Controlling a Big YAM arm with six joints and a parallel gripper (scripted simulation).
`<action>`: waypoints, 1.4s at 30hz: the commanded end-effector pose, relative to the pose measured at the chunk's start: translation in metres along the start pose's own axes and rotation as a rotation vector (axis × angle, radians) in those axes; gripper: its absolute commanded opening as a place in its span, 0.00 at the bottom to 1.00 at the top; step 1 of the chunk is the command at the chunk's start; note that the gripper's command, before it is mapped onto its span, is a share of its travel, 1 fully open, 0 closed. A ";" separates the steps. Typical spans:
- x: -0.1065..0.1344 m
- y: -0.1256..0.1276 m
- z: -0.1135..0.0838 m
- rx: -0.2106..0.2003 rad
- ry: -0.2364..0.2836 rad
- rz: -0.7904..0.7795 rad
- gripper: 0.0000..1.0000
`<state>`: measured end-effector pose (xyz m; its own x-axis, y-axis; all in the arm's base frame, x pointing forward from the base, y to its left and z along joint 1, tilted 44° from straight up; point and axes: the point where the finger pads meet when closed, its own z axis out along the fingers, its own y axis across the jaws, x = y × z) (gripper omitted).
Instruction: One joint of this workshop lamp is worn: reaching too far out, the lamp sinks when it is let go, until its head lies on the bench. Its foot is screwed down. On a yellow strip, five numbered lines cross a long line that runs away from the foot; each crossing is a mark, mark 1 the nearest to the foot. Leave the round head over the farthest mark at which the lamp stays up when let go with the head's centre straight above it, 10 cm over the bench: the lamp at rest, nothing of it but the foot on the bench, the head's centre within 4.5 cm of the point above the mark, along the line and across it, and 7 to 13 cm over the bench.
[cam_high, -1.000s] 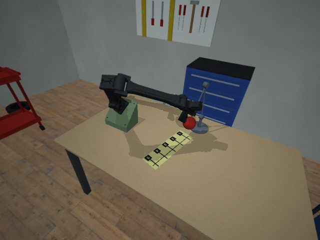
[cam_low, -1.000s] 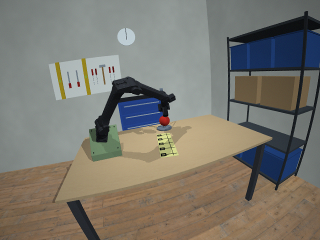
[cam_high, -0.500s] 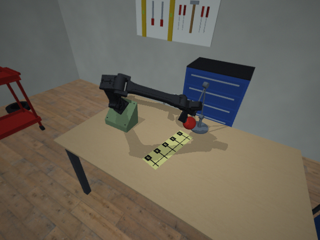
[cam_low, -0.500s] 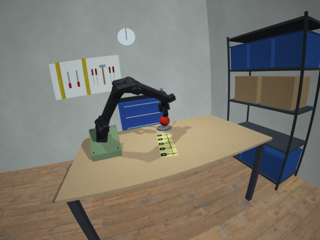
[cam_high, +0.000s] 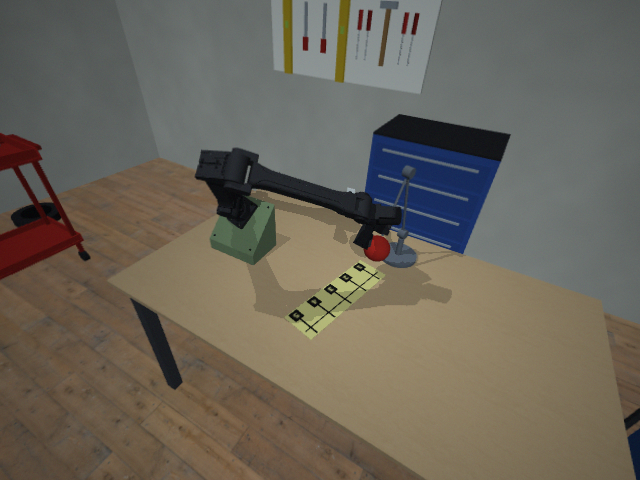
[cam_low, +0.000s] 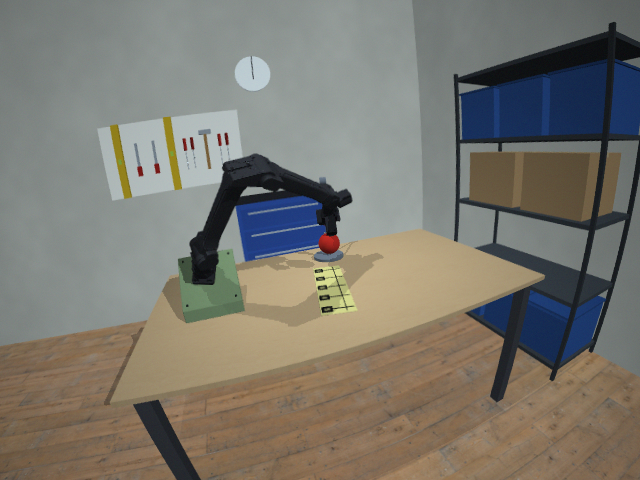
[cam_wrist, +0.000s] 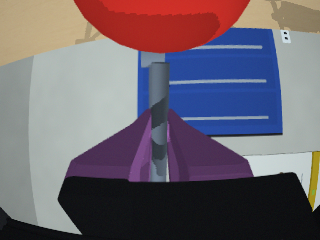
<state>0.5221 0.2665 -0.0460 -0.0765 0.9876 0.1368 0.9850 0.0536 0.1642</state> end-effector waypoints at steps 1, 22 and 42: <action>-0.039 0.010 -0.014 -0.010 -0.041 0.004 0.00; -0.032 0.010 -0.011 -0.010 -0.041 0.004 0.00; -0.032 0.010 -0.010 -0.010 -0.041 0.004 0.00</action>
<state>0.5221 0.2658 -0.0457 -0.0776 0.9875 0.1371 0.9849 0.0546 0.1643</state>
